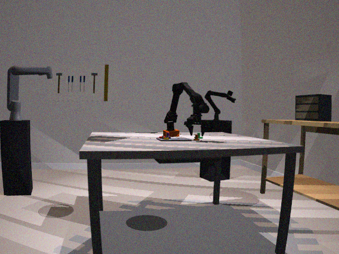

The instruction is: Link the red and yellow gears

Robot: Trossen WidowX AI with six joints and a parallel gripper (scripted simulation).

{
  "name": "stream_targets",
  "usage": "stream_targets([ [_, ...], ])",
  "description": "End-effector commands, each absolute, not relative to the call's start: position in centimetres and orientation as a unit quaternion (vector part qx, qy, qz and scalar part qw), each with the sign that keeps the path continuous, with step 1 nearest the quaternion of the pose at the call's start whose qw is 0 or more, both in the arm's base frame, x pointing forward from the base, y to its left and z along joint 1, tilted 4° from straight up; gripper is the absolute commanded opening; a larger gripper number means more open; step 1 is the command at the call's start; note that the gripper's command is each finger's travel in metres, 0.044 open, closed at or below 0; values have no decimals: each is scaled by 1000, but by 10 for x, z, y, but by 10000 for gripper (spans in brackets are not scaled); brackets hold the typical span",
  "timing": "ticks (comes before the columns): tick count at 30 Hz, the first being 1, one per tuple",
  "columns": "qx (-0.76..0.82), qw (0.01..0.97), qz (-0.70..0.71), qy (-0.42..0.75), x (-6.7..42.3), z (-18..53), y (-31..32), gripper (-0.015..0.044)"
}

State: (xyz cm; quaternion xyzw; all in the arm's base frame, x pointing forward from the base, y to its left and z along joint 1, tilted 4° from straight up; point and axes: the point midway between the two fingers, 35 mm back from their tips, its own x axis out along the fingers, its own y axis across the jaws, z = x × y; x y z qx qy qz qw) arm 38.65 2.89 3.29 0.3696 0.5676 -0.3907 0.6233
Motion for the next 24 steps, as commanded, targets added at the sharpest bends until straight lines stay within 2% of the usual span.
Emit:
stream_targets([
  [1, 368, 623, -393, 568, 385, 29, 28, 440],
  [4, 368, 623, -393, 568, 385, 29, 28, 440],
  [18, 368, 623, -393, 568, 385, 29, 28, 73],
  [24, 368, 623, -393, 568, 385, 29, 28, 32],
])
